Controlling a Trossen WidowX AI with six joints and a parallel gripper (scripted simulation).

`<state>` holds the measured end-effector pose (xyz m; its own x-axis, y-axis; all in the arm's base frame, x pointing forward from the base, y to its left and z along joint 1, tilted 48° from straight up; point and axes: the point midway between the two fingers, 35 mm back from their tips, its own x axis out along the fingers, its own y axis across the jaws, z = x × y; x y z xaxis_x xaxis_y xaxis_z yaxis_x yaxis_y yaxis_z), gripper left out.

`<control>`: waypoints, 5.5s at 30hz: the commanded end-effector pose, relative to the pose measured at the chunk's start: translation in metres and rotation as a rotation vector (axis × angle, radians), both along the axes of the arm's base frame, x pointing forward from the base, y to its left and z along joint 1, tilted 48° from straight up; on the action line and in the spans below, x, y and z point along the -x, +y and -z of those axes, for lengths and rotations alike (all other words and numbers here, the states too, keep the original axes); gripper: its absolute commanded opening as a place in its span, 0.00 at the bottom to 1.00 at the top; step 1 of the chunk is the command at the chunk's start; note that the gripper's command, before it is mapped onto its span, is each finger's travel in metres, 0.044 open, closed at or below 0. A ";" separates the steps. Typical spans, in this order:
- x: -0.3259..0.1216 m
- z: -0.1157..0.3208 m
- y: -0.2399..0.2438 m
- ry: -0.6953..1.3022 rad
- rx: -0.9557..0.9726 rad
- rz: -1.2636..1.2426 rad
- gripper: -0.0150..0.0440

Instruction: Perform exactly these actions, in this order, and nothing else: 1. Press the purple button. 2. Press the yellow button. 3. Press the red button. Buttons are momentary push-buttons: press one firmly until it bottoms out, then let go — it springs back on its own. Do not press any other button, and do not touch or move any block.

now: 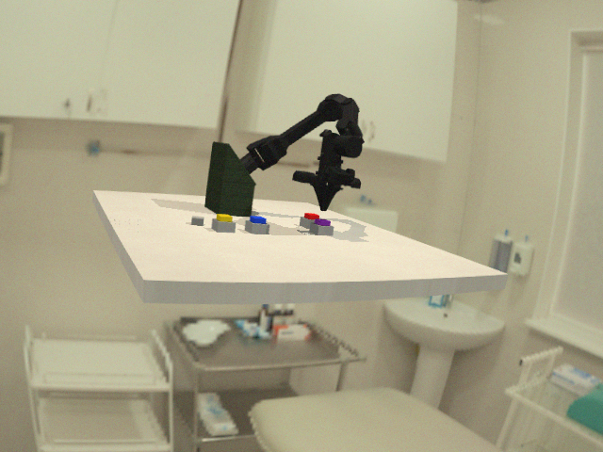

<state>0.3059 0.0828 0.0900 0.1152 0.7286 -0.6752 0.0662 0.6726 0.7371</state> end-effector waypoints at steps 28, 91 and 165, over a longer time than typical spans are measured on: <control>0.011 0.167 -0.243 -0.009 0.016 -0.009 0.29; 0.003 0.218 -0.191 -0.013 0.013 -0.010 0.29; 0.089 0.007 0.045 -0.003 -0.005 -0.010 0.29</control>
